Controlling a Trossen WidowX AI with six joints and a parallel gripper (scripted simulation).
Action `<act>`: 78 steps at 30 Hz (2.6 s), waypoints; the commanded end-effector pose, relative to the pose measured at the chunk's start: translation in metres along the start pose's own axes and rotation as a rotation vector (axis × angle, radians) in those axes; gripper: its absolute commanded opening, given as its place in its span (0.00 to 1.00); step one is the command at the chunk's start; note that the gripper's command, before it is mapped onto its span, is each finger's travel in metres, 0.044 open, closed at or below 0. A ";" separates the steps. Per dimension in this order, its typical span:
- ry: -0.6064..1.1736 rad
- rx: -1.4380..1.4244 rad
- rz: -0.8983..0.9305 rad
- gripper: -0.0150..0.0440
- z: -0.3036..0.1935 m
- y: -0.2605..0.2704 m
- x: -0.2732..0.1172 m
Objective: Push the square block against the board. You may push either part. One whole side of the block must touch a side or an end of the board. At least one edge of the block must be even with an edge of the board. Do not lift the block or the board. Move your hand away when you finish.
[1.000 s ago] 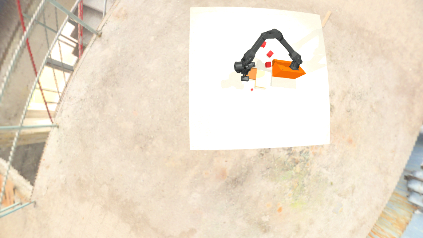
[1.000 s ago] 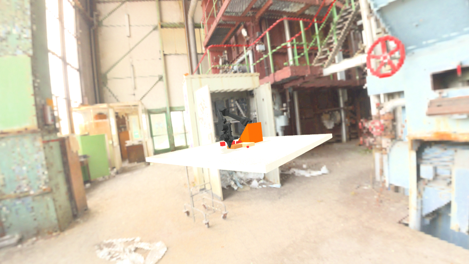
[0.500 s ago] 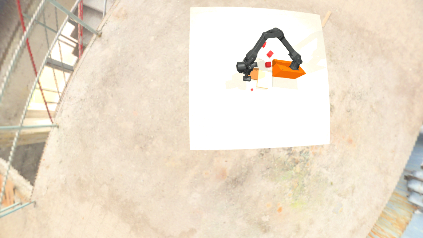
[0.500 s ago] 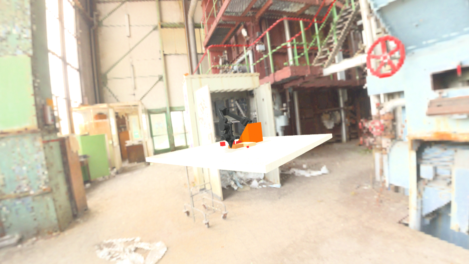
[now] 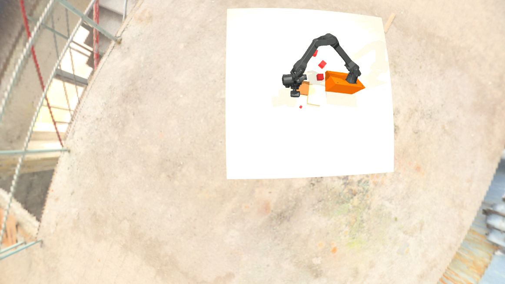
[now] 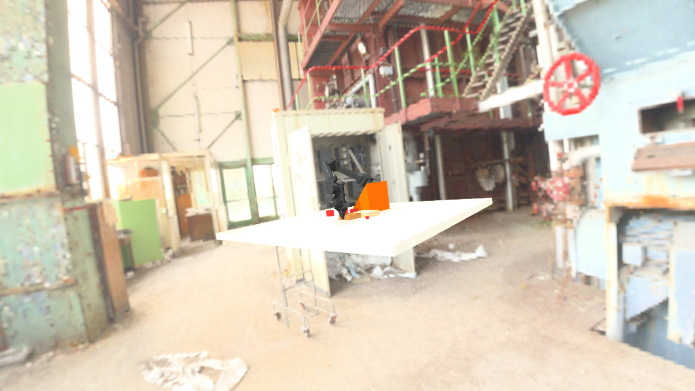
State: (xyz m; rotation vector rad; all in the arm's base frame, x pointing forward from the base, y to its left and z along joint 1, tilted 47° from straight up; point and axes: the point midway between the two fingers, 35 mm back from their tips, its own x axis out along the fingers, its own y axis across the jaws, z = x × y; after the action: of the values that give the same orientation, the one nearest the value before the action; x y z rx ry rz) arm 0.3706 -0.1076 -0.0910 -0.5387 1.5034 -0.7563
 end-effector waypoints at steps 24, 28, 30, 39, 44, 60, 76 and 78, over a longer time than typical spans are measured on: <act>0.005 -0.003 0.003 0.25 0.043 0.000 0.002; 0.005 0.000 0.005 0.25 0.040 0.000 -0.026; 0.005 -0.003 0.006 0.25 0.040 0.000 -0.050; -0.003 0.012 0.002 0.25 0.039 0.000 -0.050; -0.001 0.180 0.002 0.25 0.031 -0.009 -0.052; 0.004 0.737 0.001 0.25 -0.002 -0.037 -0.054; 0.008 1.293 -0.003 0.25 -0.041 -0.060 -0.054; 0.008 1.362 -0.004 0.25 -0.046 -0.063 -0.054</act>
State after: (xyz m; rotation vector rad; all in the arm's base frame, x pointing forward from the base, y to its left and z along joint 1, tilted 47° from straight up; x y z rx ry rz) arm 0.3317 -0.1015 -0.0145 0.3996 0.7936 -1.4819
